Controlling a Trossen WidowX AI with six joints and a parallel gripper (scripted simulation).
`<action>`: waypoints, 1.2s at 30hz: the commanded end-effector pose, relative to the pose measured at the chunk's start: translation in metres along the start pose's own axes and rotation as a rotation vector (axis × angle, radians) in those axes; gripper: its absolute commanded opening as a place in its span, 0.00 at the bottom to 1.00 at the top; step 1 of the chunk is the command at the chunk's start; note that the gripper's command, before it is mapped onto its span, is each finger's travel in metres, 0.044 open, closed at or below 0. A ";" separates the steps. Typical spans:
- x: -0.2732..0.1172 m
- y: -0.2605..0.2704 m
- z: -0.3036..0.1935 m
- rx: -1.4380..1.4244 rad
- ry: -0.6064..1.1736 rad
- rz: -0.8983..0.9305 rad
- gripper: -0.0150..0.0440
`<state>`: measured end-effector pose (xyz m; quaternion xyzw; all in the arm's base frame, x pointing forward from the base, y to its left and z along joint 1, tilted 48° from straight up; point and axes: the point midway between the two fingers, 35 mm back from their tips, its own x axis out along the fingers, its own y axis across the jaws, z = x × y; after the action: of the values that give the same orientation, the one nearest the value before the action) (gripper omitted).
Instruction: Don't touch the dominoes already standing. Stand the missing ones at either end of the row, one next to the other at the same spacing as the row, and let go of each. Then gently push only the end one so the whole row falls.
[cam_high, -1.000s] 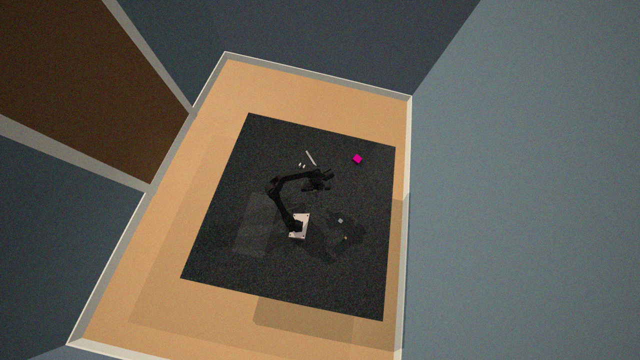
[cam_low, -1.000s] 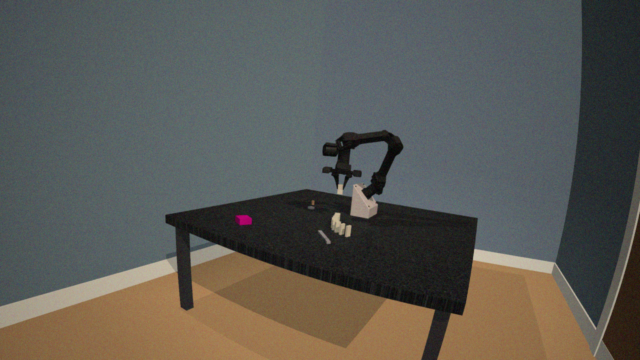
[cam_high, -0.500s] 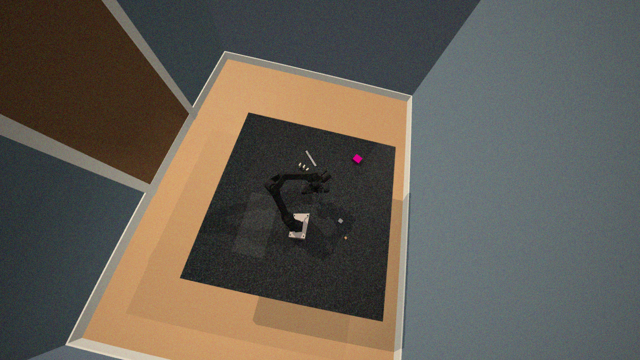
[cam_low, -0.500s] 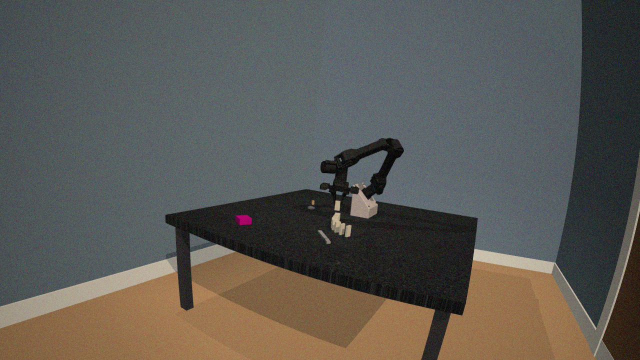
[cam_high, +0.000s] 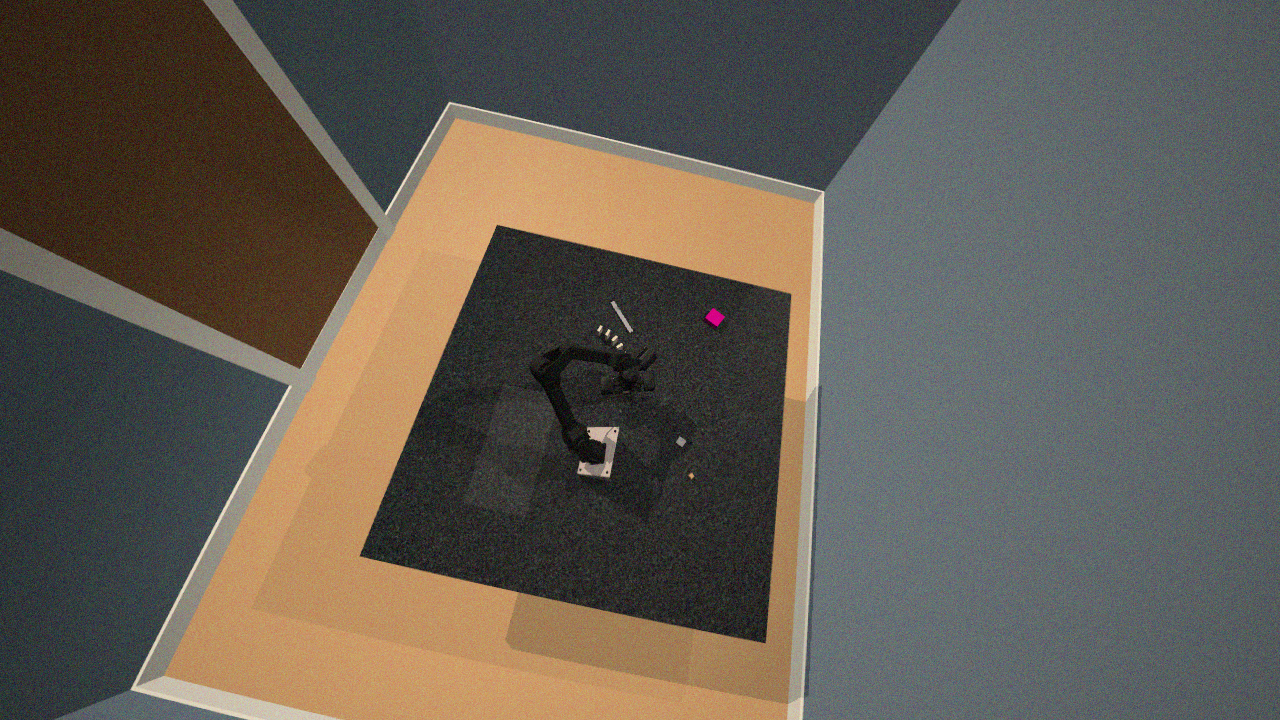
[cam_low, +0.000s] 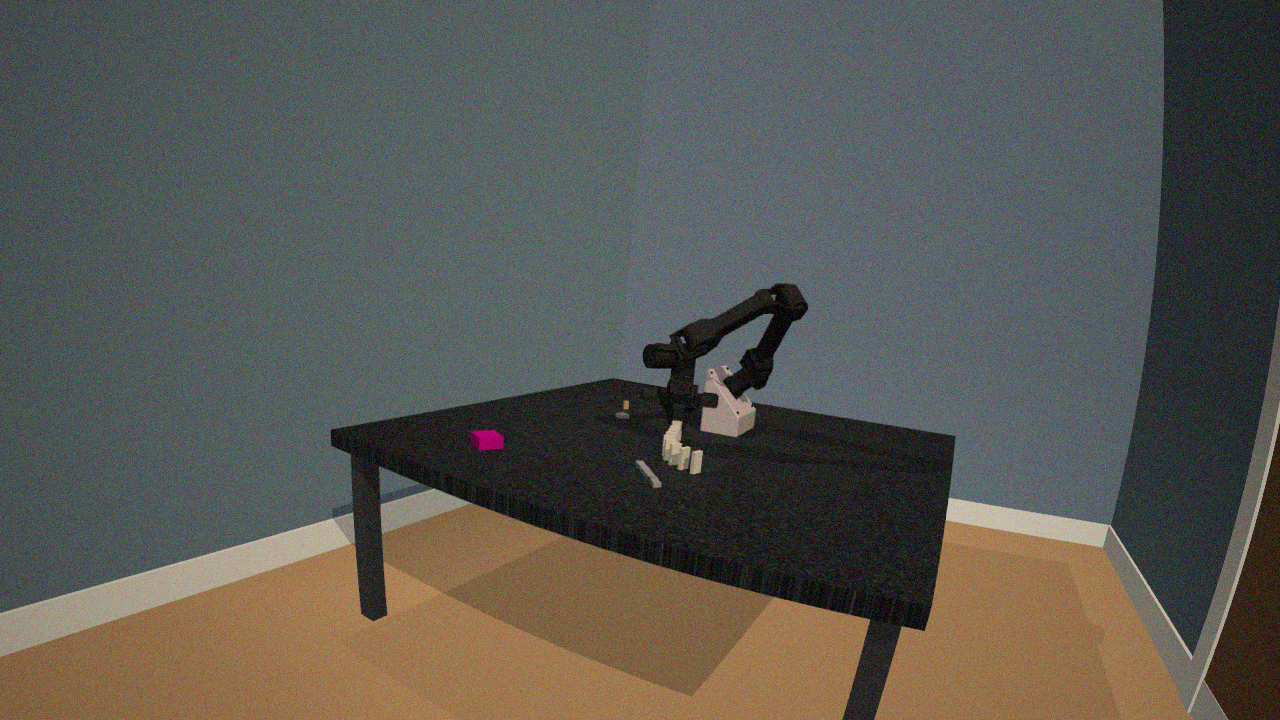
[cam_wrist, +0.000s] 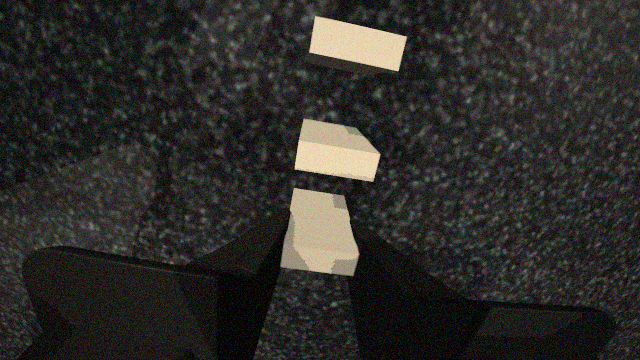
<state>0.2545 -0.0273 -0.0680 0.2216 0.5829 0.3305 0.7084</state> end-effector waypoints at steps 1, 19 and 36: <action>0.002 0.002 -0.002 0.009 0.002 0.006 0.44; 0.002 0.002 -0.002 0.009 0.002 0.006 1.00; -0.130 -0.001 -0.001 0.018 0.004 -0.002 0.96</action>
<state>0.2418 -0.1233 0.0166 0.2255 0.5827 0.3203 0.7121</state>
